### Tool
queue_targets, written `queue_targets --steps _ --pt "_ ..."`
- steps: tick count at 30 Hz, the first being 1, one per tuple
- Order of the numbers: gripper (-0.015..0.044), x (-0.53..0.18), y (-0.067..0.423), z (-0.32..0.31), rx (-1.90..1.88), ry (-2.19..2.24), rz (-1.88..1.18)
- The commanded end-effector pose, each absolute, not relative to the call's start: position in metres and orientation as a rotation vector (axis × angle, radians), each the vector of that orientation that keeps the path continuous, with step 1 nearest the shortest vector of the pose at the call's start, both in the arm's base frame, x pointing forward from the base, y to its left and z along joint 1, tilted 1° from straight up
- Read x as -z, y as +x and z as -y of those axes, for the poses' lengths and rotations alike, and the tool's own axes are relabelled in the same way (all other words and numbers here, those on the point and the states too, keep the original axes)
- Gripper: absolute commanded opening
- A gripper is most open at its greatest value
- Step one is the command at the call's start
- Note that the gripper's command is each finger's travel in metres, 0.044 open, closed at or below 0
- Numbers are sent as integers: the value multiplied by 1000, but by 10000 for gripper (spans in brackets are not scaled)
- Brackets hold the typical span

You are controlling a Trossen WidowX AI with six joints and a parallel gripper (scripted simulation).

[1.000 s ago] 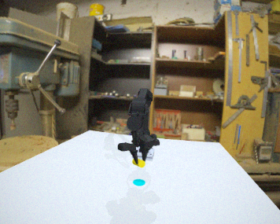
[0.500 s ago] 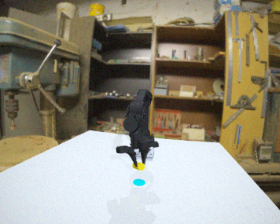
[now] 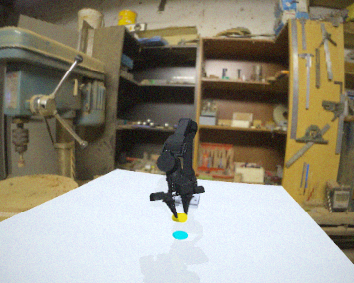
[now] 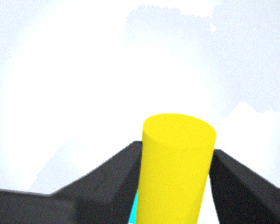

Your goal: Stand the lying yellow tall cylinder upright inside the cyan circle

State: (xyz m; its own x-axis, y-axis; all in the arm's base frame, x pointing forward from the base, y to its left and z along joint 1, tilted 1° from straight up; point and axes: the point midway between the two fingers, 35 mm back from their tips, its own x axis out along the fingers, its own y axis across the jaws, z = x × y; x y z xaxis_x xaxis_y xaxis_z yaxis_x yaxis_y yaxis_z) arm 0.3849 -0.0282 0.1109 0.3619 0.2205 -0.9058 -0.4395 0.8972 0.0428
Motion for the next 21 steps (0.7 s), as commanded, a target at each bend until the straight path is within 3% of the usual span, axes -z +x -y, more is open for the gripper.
queue_targets --steps 1,21 --pt "105 -113 387 29 -424 -202 -1092" --pt "105 -108 396 35 -420 -133 -961"
